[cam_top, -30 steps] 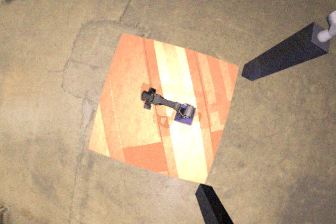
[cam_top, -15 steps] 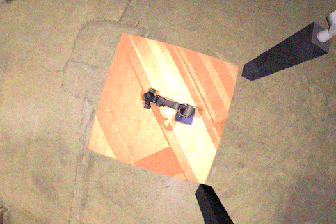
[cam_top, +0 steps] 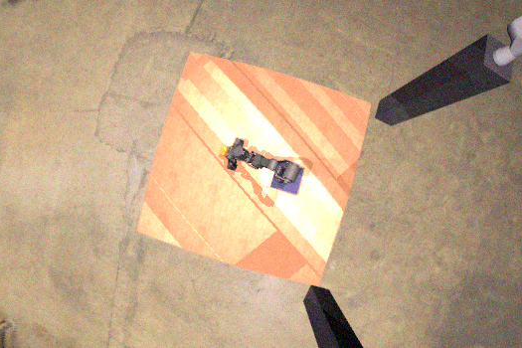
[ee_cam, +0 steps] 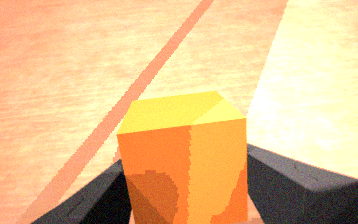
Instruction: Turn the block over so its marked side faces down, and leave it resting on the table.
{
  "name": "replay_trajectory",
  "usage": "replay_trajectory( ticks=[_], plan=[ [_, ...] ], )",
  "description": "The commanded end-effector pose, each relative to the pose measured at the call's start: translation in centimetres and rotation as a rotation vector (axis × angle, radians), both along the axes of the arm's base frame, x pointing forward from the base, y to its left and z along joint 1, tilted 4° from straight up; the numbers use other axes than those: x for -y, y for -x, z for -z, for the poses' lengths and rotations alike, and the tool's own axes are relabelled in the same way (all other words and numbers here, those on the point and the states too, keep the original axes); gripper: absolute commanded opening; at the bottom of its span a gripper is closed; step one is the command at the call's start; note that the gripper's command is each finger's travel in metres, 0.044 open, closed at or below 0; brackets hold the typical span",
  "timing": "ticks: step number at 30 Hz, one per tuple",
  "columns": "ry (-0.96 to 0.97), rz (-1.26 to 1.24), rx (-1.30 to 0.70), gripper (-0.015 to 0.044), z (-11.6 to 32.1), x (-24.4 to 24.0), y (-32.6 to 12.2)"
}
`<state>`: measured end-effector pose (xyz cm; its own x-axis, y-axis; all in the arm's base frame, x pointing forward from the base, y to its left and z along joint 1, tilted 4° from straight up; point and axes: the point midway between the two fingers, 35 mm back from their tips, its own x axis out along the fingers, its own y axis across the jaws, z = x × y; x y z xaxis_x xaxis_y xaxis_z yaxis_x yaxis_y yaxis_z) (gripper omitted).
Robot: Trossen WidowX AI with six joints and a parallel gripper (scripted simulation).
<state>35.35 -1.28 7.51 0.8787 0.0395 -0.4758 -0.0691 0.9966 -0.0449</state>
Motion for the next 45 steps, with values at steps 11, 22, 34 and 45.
replay_trajectory(
  ticks=[11, 22, 34, 45],
  plan=[
    [-0.009, -0.007, 0.093, 0.0000, -0.18, -0.06, 0.82],
    [-0.009, -0.007, 0.093, 0.0026, -0.18, -0.06, 0.82],
    [-0.009, -0.007, 0.093, 0.0341, -0.18, -0.06, 0.82],
    [-0.009, -0.007, 0.093, 0.0440, -0.18, -0.06, 0.82]
  ],
)
